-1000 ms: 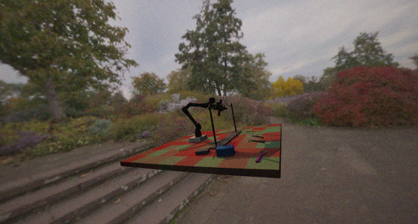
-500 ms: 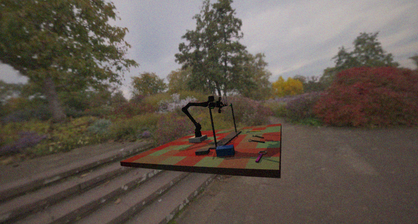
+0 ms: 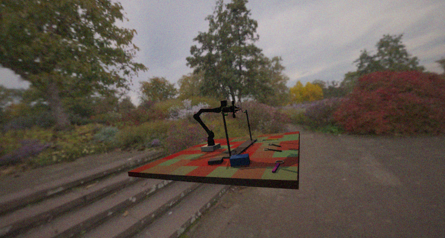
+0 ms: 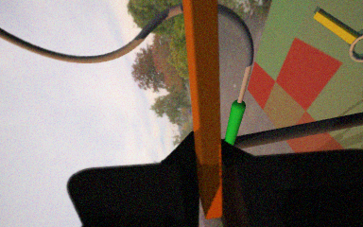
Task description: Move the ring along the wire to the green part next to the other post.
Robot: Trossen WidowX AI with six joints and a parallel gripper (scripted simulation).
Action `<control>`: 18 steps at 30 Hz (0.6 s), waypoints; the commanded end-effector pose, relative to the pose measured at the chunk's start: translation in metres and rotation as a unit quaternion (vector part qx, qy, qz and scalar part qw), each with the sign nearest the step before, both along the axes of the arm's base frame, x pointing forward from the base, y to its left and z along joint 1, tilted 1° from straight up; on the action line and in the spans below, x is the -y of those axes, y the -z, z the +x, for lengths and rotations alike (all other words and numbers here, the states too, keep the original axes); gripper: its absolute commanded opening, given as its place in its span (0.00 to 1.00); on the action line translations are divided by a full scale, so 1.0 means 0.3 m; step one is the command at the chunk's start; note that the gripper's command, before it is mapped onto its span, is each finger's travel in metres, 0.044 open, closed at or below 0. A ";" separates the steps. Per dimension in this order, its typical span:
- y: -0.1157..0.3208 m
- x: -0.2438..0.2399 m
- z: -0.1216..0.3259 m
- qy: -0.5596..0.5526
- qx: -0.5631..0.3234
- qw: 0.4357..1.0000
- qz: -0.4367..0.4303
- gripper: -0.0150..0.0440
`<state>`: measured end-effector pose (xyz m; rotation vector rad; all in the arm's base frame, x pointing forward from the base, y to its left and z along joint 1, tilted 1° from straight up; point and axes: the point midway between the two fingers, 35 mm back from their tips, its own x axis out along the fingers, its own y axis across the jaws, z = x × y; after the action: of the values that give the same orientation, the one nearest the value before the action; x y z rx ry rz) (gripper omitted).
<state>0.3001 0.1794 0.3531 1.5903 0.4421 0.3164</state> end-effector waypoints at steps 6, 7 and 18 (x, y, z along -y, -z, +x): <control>-0.075 0.007 -0.005 -0.003 0.008 0.998 0.056 0.00; -0.080 0.009 -0.005 -0.003 0.008 0.998 0.062 0.00; -0.139 0.025 -0.007 -0.005 0.010 0.993 0.116 0.00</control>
<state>0.2993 0.1733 0.3844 1.7797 0.4182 0.3769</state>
